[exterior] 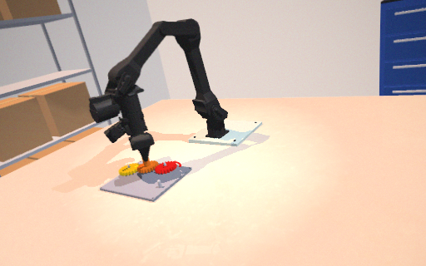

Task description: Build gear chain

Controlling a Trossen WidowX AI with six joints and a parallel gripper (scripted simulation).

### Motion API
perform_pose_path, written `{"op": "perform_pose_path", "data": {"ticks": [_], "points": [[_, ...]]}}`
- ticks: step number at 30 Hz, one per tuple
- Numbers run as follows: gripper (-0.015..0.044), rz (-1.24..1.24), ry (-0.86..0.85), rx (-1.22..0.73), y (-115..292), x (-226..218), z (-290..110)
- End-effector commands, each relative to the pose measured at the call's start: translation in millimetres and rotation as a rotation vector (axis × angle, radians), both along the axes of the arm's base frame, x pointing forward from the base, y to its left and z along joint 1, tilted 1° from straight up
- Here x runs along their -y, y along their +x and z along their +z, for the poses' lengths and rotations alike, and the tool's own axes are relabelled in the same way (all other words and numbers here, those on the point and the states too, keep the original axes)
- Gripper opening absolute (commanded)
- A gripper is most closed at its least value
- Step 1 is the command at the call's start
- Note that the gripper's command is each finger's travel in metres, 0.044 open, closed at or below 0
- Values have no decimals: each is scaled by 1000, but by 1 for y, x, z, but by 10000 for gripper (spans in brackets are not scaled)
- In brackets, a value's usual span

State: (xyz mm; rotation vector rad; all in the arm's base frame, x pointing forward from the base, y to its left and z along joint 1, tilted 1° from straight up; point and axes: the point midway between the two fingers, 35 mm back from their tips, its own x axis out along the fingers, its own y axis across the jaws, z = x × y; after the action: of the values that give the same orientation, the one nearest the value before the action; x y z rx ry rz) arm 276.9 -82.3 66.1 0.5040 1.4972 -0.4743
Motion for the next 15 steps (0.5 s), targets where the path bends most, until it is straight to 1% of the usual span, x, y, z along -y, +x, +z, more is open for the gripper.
{"op": "perform_pose_path", "data": {"ticks": [1,8,13,15], "points": [[0,43,1,0,0,0,-1],[0,9,1,0,1,0,-2],[131,-42,3,-1,0,0,0],[140,-79,3,-1,0,0,1]]}}
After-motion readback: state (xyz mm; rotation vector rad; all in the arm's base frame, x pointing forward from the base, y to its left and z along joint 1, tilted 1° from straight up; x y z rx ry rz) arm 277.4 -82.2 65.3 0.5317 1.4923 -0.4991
